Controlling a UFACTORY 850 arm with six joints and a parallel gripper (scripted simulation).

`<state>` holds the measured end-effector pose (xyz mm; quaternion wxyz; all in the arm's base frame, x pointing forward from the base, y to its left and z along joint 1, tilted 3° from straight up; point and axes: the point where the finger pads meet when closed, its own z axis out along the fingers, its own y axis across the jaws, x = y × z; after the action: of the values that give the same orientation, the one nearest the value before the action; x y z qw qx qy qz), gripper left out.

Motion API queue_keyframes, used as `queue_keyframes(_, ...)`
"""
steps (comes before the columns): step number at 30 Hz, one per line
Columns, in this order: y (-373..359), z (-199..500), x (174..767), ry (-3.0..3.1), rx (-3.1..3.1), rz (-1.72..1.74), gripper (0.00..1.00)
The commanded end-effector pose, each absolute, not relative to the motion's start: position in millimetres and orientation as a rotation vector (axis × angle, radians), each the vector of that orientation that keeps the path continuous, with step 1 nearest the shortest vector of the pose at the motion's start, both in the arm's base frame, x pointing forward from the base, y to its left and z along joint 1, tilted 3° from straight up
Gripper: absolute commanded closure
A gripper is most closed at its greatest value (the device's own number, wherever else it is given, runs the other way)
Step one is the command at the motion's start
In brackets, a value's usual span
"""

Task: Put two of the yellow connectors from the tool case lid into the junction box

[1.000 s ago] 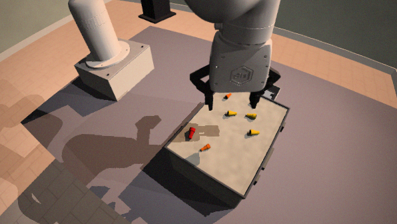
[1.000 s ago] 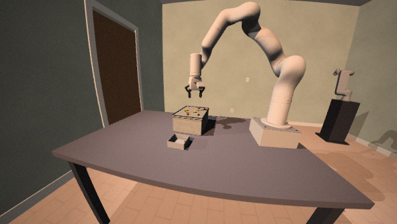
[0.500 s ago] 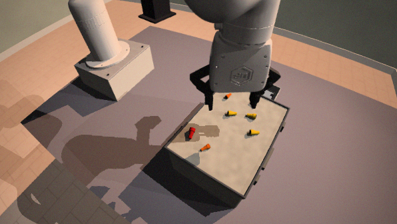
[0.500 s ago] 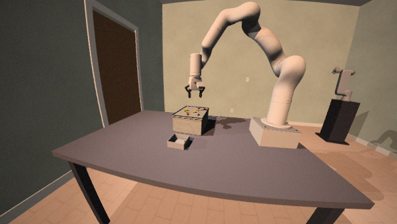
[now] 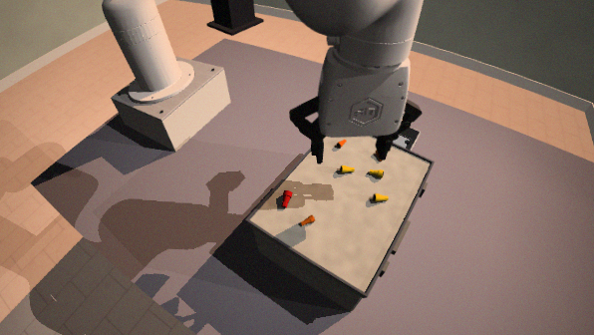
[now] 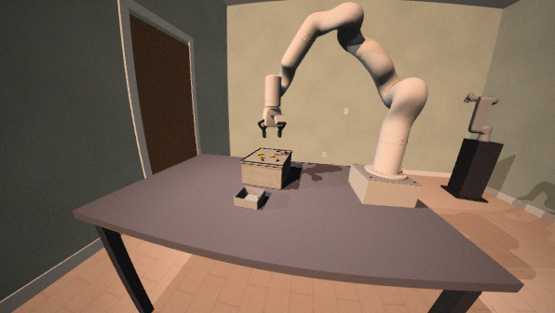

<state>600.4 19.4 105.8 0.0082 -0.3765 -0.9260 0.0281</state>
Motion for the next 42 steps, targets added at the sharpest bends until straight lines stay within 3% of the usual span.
queue_keyframes(1, 34.4, 99.6, 601.1, -2.913, -1.132, 0.086, 0.00)
queue_keyframes(17, 99.3, 67.7, 594.7, -2.980, -0.930, 0.087, 0.00)
queue_keyframes(42, 102.5, 66.1, 594.2, -2.983, -0.920, 0.087, 0.00)
